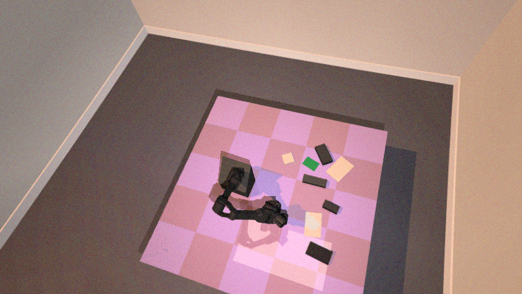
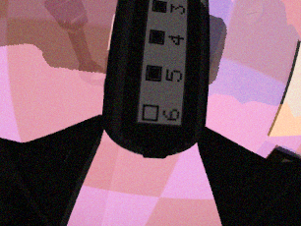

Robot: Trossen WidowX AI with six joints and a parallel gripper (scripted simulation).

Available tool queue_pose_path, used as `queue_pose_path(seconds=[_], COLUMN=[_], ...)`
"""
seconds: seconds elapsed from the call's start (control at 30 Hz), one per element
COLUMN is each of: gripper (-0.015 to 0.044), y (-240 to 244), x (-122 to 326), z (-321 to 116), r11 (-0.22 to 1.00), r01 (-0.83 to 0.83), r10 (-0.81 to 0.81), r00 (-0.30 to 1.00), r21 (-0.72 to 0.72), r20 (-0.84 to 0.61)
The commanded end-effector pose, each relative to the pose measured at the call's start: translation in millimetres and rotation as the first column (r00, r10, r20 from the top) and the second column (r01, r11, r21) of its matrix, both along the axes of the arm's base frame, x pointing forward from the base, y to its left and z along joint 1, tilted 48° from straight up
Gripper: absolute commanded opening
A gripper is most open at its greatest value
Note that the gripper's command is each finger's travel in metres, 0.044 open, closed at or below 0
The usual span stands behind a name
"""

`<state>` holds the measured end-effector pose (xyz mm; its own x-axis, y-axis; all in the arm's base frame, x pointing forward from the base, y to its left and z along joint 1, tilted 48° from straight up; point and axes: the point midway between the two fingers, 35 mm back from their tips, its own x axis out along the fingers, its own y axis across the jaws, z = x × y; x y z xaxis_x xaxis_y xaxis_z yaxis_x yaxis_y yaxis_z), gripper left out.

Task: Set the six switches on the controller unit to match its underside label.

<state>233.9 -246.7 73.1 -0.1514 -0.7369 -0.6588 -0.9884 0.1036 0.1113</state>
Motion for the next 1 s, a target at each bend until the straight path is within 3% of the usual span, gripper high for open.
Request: queue_pose_path(seconds=[0.0,0.97], gripper=[0.0338,0.0338], y=[-2.5,-20.4], x=[-0.6,-3.9], z=[-2.6,-14.0], r11=[1.000,1.000], r01=[-0.005,-0.005], r10=[0.005,0.005], r00=[1.000,1.000], r21=[0.010,0.009], r20=[-0.007,-0.007])
